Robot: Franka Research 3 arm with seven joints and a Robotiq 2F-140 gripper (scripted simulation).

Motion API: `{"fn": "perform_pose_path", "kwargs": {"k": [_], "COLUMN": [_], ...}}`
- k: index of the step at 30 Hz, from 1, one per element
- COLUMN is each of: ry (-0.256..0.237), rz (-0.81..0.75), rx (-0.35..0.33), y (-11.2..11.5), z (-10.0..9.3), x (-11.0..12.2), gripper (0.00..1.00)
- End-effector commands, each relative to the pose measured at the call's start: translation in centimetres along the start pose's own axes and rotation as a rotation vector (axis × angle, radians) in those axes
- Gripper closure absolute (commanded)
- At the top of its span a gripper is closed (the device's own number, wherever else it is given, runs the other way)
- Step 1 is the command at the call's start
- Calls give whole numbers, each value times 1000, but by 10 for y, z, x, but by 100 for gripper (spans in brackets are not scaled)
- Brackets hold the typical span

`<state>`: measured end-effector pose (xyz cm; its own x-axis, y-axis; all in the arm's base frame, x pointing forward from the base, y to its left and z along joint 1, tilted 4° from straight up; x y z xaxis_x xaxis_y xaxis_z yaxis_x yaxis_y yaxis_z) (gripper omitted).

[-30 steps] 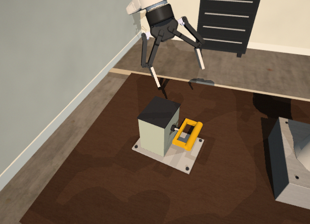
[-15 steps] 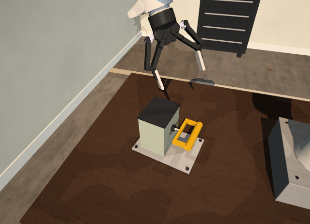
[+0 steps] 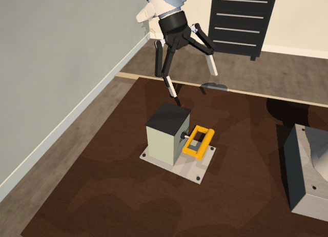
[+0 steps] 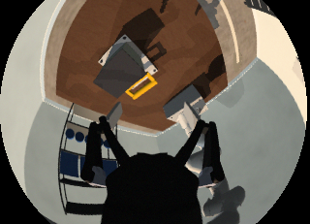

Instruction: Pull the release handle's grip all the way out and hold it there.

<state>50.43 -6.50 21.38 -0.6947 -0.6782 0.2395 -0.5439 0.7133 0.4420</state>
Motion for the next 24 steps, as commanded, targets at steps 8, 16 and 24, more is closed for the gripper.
{"fn": "perform_pose_path", "kwargs": {"k": [8, 16, 24], "ry": [-1, 8, 8], "rz": [-26, -92, -92], "rx": [2, -2, -2], "y": [-1, -3, -3], "z": [1, 9, 9], "x": [0, 4, 4], "gripper": [0, 0, 0]}}
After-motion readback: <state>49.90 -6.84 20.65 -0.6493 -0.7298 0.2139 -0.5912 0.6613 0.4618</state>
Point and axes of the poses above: the point where the finger pads meet when closed, its own z axis out along the fingers, its own x axis across the jaws, y = z × x, the point moved 7 cm from there along -z, back along the fingers, and after that the axes turned 2 degrees about z, right-handed, at the moved point
